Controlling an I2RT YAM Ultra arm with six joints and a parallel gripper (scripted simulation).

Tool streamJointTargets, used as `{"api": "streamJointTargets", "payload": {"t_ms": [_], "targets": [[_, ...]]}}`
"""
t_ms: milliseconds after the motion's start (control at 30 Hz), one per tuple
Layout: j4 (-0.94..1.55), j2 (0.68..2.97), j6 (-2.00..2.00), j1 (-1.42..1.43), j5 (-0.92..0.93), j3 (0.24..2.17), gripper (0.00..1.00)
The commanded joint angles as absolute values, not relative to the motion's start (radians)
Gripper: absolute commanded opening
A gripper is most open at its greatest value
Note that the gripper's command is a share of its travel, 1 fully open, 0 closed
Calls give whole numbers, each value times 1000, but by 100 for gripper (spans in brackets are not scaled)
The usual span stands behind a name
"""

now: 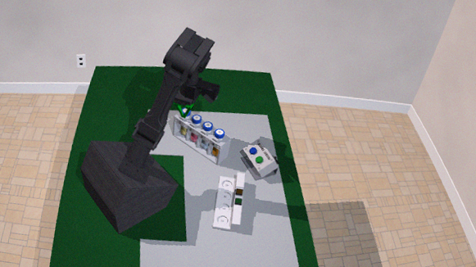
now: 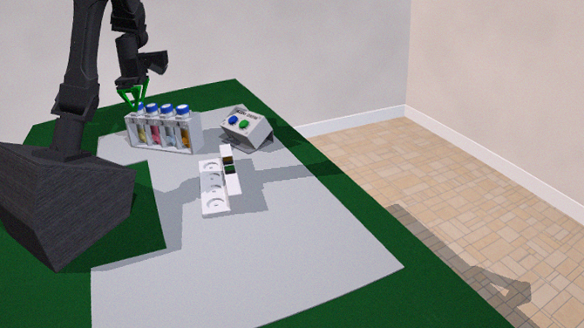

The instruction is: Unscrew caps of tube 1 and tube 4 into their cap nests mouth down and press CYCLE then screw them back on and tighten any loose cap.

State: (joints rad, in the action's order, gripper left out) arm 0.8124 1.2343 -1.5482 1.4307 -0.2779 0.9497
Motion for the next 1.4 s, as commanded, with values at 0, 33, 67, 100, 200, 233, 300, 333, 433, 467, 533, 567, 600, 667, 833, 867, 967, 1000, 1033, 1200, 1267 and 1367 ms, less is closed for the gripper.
{"api": "streamJointTargets", "payload": {"t_ms": [0, 33, 67, 100, 200, 233, 300, 333, 433, 467, 533, 567, 600, 667, 833, 867, 967, 1000, 1033, 1200, 1267, 1367], "targets": [[812, 1228, -1584, 1432, -279, 955, 49], [812, 1228, -1584, 1432, -279, 955, 49], [812, 1228, -1584, 1432, -279, 955, 0], [812, 1228, -1584, 1432, -279, 955, 0], [812, 1228, -1583, 1432, -279, 955, 0], [812, 1228, -1584, 1432, -279, 955, 0], [812, 1228, -1584, 1432, -279, 955, 0], [812, 1228, -1584, 1432, -279, 955, 0], [812, 1228, -1584, 1432, -279, 955, 0], [812, 1228, -1584, 1432, -279, 955, 0], [812, 1228, -1584, 1432, -279, 955, 0], [813, 1228, -1534, 1433, -279, 955, 0], [813, 1228, -1484, 1433, -279, 955, 0], [813, 1228, -1384, 1432, -279, 955, 0], [813, 1228, -1134, 1433, -279, 955, 0], [813, 1228, -1084, 1433, -279, 955, 0], [813, 1228, -934, 1433, -279, 955, 0], [814, 1228, -884, 1433, -279, 955, 0], [814, 1228, -884, 1433, -279, 955, 0], [814, 1228, -684, 1433, -279, 955, 0], [814, 1227, -585, 1433, -279, 955, 0], [814, 1227, -435, 1433, -279, 956, 0]]}}
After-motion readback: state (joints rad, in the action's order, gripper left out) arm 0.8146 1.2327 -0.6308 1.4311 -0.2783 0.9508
